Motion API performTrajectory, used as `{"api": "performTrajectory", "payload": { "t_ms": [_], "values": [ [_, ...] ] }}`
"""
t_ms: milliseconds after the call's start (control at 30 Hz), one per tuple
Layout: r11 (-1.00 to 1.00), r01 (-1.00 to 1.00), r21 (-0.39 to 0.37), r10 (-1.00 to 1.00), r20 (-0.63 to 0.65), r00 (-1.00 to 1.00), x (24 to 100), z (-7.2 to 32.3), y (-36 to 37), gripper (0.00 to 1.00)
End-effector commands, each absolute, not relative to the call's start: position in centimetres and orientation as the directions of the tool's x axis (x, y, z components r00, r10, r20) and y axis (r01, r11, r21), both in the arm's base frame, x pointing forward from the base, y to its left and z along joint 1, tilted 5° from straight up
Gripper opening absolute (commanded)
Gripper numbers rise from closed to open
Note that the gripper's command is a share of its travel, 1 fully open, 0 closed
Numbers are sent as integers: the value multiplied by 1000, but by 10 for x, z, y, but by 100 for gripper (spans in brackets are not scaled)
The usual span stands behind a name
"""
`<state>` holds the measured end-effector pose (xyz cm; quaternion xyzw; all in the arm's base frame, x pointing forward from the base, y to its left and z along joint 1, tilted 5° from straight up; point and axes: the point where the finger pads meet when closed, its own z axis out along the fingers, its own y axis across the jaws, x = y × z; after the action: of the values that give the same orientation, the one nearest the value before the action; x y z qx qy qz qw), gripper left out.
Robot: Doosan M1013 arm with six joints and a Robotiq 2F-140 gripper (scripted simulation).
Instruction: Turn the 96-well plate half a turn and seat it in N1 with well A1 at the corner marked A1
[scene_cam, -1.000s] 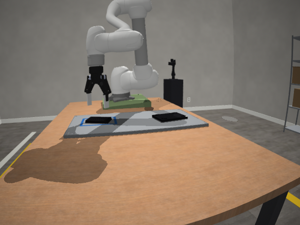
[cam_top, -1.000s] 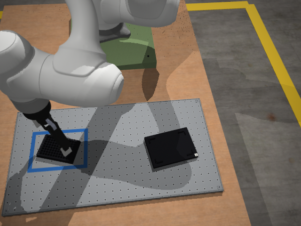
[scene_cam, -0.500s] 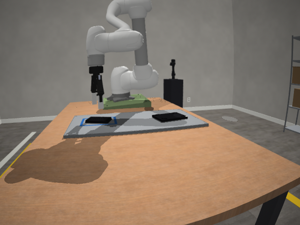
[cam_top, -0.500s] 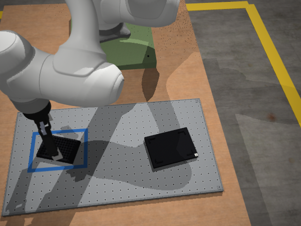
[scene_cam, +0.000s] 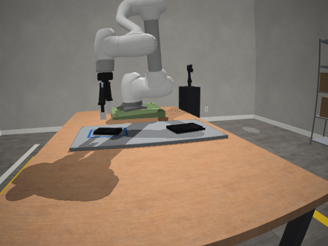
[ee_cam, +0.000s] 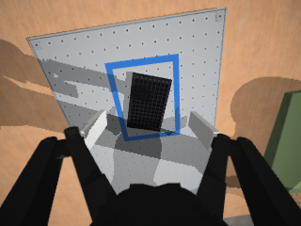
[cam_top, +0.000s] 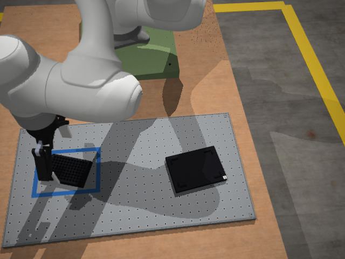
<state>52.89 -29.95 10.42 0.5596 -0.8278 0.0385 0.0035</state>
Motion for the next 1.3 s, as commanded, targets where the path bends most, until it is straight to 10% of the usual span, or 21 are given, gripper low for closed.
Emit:
{"api": "performTrajectory", "payload": {
  "t_ms": [0, 1267],
  "values": [
    [463, -884, -64, -884, 46, -466, 529, 104, -299, 100],
    [496, -866, -66, -866, 44, -499, 529, 101, -300, 100]
  ]
}}
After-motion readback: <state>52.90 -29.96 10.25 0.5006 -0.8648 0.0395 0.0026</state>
